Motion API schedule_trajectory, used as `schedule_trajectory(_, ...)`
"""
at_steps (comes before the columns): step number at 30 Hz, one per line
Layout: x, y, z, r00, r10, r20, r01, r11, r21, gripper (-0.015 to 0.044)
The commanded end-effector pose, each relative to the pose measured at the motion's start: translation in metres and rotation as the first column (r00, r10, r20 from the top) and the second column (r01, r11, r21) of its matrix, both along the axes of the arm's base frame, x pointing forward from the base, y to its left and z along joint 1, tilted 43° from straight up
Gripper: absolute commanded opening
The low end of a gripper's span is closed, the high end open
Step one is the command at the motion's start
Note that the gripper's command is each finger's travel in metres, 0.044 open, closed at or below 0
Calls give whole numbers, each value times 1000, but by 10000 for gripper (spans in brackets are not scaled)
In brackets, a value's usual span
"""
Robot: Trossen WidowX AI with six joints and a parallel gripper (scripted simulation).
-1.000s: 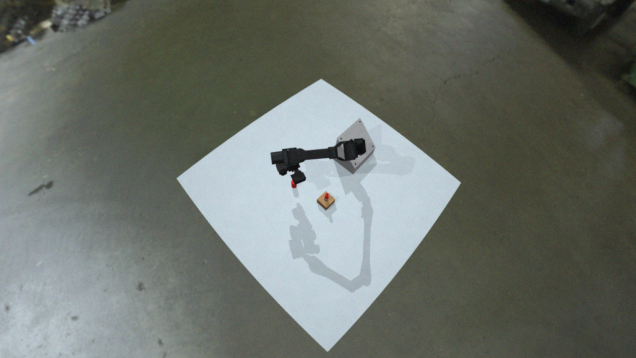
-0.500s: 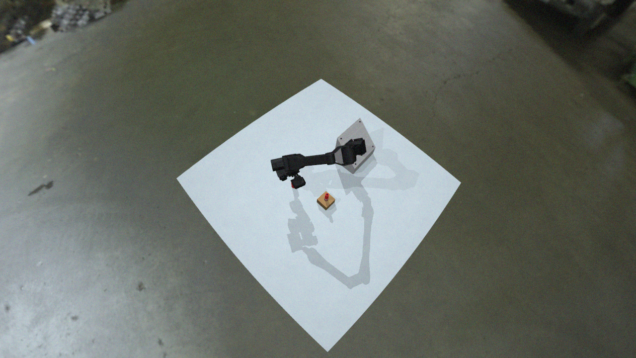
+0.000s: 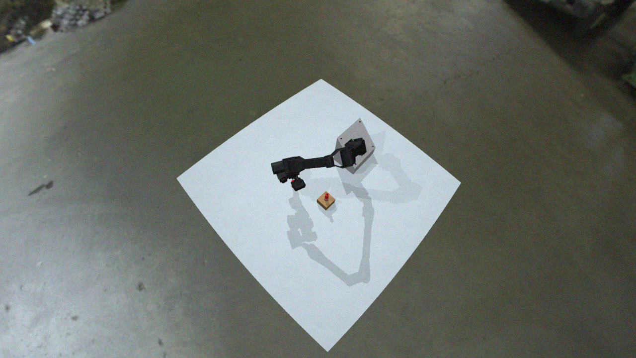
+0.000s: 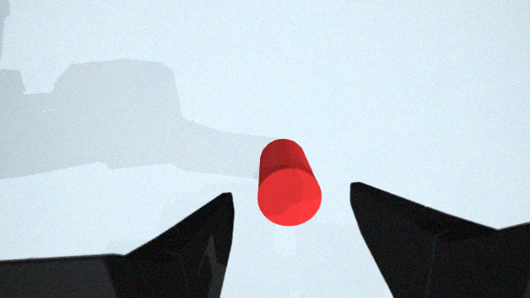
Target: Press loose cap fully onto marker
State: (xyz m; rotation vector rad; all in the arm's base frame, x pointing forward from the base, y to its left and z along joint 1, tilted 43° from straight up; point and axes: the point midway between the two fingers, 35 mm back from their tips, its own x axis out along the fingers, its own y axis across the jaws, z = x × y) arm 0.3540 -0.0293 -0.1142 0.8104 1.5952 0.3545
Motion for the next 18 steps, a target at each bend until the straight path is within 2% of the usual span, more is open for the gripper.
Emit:
schedule_trajectory(1, -3, 7, -7, 1000, -2, -14, 2, 1000, 8, 250)
schedule_trajectory(18, -4, 27, -26, 1000, -2, -14, 2, 1000, 10, 250)
